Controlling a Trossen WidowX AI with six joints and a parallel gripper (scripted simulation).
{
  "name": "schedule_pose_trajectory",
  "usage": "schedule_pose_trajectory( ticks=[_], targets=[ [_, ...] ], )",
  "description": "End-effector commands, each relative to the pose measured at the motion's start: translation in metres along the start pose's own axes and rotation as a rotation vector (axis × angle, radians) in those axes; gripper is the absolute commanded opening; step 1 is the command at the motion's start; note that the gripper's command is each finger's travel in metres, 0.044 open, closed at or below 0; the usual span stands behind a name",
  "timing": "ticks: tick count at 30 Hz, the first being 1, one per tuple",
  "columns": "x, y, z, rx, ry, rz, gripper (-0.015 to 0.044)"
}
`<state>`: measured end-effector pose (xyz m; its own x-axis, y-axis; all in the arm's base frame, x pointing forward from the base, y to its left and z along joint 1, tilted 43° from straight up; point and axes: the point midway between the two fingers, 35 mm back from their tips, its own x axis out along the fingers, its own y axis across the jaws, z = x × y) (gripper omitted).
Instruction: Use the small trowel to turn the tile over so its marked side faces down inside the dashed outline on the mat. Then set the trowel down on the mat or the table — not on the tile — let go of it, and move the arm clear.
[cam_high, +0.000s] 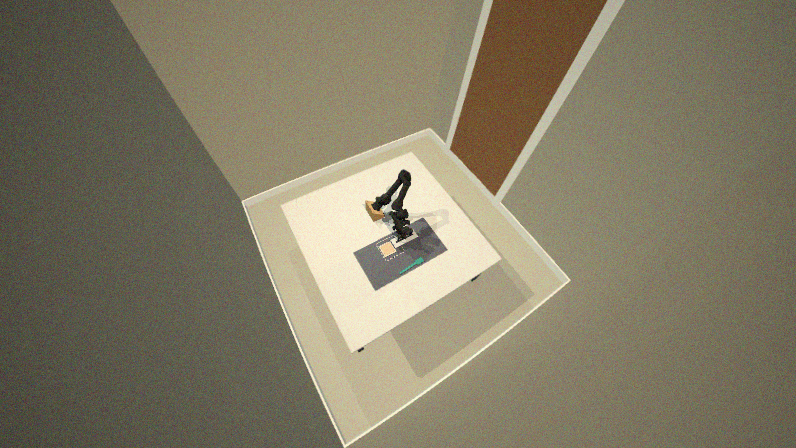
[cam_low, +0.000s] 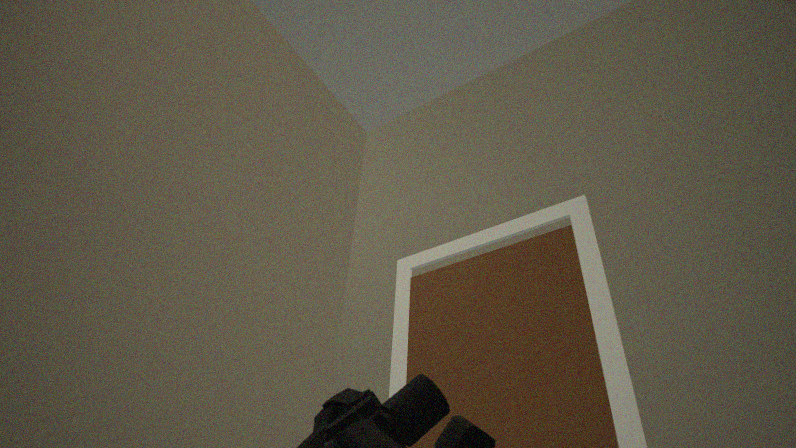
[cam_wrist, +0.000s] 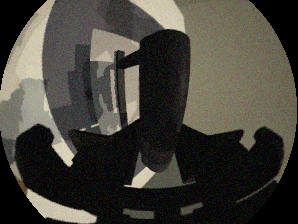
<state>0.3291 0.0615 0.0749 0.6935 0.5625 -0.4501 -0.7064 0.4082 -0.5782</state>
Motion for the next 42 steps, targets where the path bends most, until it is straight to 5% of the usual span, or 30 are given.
schedule_pose_trajectory(
  ticks=[1, 42],
  targets=[
    [0.004, 0.005, -0.008, -0.003, 0.000, -0.006, 0.0000],
    [-0.033, -0.032, 0.081, 0.000, -0.002, -0.007, 0.0000]
  ],
)
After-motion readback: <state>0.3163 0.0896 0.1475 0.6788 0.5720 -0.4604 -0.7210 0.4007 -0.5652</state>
